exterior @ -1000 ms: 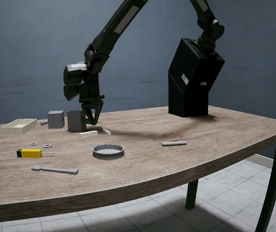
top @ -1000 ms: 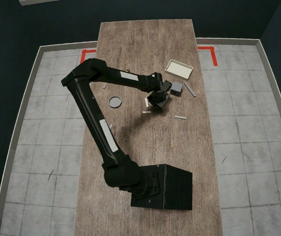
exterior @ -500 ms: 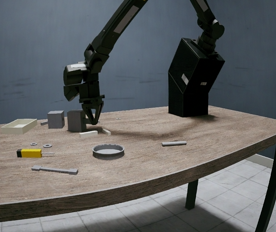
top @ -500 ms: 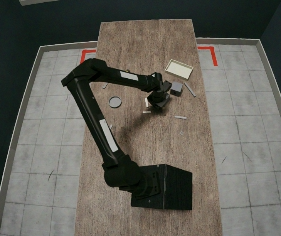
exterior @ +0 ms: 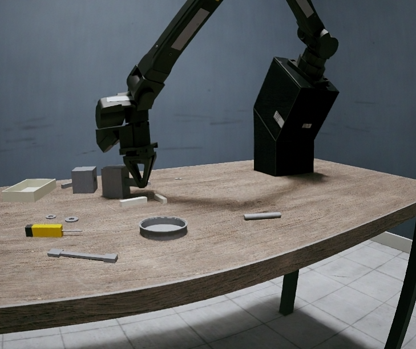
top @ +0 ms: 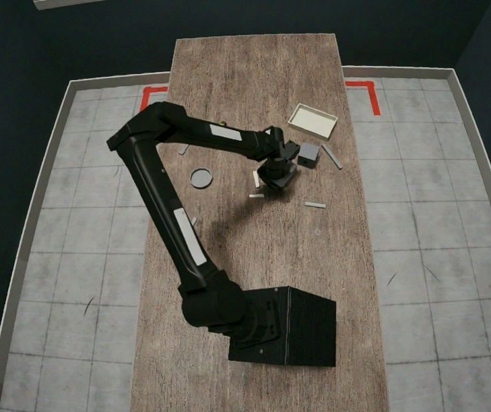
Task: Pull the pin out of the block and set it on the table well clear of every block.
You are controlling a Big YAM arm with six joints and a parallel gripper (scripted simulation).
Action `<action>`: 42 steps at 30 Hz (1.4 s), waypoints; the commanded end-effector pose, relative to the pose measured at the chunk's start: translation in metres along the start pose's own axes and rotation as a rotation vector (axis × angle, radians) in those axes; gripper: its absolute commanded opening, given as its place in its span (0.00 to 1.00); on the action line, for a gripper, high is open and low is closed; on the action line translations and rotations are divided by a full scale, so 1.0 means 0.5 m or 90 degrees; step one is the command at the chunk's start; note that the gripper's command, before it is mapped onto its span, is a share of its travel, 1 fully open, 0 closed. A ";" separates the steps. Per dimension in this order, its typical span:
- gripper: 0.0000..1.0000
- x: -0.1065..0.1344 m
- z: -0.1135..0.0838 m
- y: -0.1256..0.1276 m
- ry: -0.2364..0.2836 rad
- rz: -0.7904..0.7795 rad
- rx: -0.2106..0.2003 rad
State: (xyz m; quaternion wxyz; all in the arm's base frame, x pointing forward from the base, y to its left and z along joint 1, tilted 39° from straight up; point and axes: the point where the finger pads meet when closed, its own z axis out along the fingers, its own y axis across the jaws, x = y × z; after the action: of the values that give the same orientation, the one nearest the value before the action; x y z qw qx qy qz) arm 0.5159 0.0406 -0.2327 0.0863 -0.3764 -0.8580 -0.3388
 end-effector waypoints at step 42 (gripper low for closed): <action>0.00 -0.004 0.002 0.009 0.016 -0.020 -0.009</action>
State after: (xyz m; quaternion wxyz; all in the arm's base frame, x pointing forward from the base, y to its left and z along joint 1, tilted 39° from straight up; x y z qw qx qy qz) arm 0.5151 0.0423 -0.2307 0.0902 -0.3689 -0.8589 -0.3436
